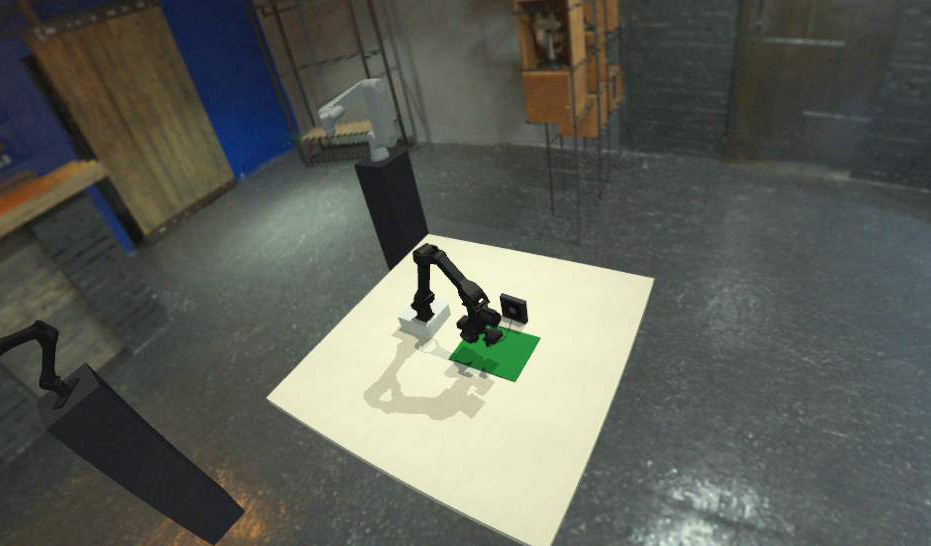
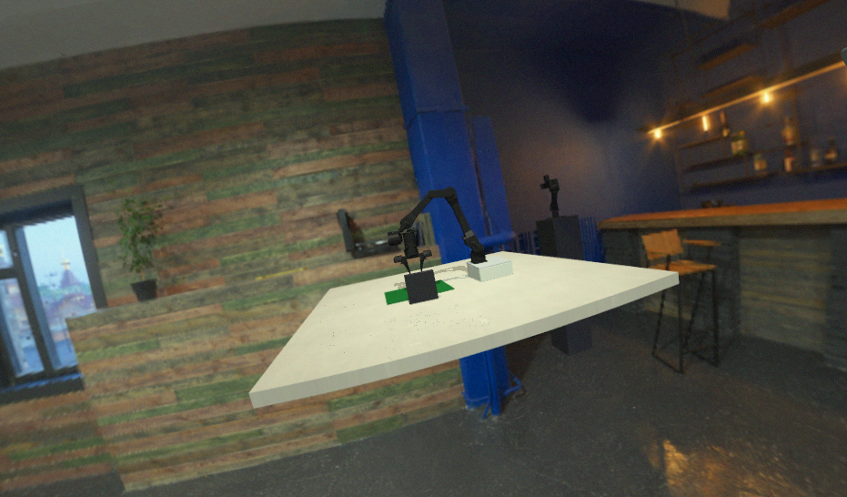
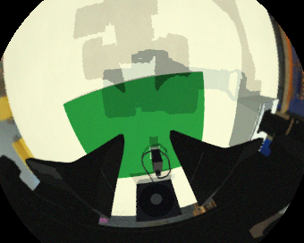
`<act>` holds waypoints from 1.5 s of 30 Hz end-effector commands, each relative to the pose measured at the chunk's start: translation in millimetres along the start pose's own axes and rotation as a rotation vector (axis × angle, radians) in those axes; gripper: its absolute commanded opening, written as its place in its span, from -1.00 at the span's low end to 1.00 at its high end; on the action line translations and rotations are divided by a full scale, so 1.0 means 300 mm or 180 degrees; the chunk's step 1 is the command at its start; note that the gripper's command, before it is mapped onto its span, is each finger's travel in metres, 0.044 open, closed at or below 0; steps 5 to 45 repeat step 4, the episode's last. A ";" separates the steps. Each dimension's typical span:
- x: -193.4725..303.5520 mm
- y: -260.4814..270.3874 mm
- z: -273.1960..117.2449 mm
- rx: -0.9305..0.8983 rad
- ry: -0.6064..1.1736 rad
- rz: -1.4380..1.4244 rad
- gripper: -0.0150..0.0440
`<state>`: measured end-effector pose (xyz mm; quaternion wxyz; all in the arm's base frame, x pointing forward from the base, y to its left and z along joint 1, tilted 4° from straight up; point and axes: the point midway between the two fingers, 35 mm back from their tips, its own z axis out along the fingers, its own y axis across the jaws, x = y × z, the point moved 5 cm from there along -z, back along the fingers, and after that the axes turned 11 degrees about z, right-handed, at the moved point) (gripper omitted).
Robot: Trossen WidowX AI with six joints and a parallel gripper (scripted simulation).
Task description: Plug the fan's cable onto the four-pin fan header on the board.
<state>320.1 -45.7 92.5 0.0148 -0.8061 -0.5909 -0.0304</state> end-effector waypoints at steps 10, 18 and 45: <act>-0.119 0.023 0.000 0.0013 -0.0015 0.0001 0.39; -0.119 0.023 0.000 0.0013 -0.0015 0.0001 0.39; -0.119 0.023 0.000 0.0013 -0.0015 0.0001 0.39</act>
